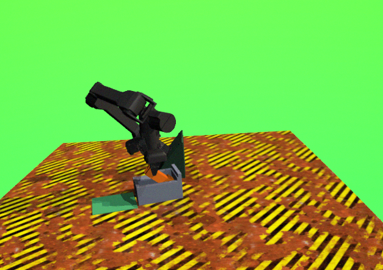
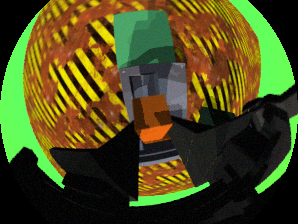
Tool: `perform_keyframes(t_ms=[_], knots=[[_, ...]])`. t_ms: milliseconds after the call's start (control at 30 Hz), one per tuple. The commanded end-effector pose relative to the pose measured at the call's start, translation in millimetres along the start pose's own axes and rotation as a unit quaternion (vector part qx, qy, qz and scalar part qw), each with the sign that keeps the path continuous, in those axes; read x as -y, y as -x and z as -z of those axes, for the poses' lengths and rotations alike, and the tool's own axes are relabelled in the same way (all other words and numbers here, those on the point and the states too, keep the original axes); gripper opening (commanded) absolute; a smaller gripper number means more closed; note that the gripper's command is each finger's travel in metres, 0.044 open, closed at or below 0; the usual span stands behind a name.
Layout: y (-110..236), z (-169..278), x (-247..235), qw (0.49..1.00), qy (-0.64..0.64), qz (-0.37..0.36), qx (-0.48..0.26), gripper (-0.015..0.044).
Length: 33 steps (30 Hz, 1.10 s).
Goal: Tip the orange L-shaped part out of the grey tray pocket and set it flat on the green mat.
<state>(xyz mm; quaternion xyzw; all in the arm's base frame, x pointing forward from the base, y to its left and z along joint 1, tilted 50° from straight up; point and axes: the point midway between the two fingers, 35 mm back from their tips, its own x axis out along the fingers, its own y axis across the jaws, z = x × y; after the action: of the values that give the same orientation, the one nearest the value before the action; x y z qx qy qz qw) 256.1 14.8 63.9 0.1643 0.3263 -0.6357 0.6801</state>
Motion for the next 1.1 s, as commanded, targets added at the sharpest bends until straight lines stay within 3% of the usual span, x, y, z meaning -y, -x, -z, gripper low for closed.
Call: perform_keyframes(t_ms=[0, 1067], knots=[[6, 0, 0, 1.000, -0.002, 0.001, -0.002, 0.0000], [58, 0, 0, 1.000, -0.001, -0.001, -0.003, 0.0000]])
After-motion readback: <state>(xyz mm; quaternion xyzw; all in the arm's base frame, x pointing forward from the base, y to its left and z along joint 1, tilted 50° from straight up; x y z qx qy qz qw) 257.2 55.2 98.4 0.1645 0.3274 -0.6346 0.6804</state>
